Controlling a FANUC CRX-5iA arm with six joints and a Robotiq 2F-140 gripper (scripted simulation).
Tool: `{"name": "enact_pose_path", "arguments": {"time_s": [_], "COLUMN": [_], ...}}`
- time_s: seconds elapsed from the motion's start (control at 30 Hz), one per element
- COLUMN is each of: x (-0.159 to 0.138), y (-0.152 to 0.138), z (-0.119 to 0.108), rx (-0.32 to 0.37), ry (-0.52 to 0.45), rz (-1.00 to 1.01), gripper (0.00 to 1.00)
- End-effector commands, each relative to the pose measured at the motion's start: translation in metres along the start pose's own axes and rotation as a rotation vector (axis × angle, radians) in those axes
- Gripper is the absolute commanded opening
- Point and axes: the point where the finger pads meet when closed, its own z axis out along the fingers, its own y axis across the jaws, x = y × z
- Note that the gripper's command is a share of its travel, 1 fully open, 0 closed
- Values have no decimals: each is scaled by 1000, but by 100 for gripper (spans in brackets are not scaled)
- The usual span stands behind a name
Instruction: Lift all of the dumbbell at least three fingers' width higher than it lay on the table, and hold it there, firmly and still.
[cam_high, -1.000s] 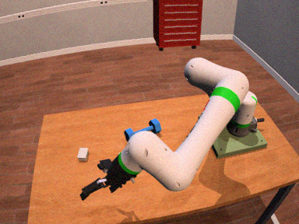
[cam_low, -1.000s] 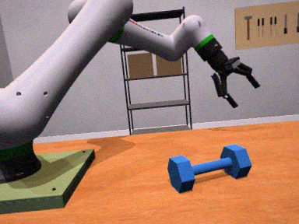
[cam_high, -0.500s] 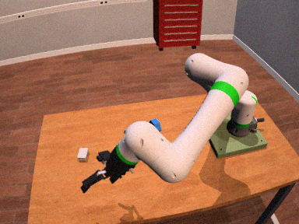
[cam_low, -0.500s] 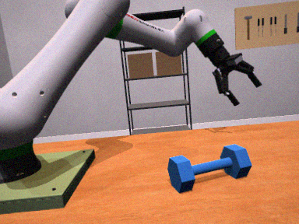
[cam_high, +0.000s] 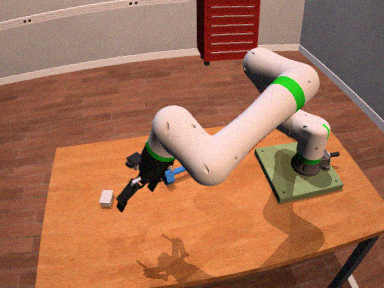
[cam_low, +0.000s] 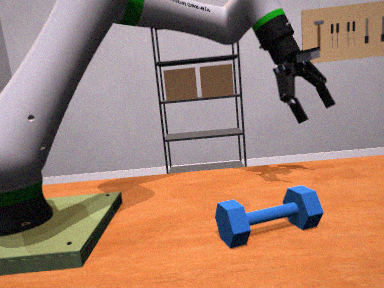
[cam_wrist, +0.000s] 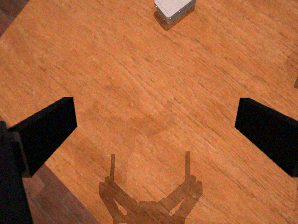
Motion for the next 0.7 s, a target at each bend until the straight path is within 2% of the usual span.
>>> {"name": "enact_pose_path", "arguments": {"time_s": [0.0,0.2,0.27,0.3,0.67], "x": [19,40,40,47,60], "y": [35,89,89,115,207], "z": [-13,-33,-33,-43,-83], "rx": [-34,-71,-71,-82,-84], "ry": [-37,-100,-100,-134,-274], "rz": [-79,-202,-202,-263,-496], "gripper": [100,100,100,100,100]}}
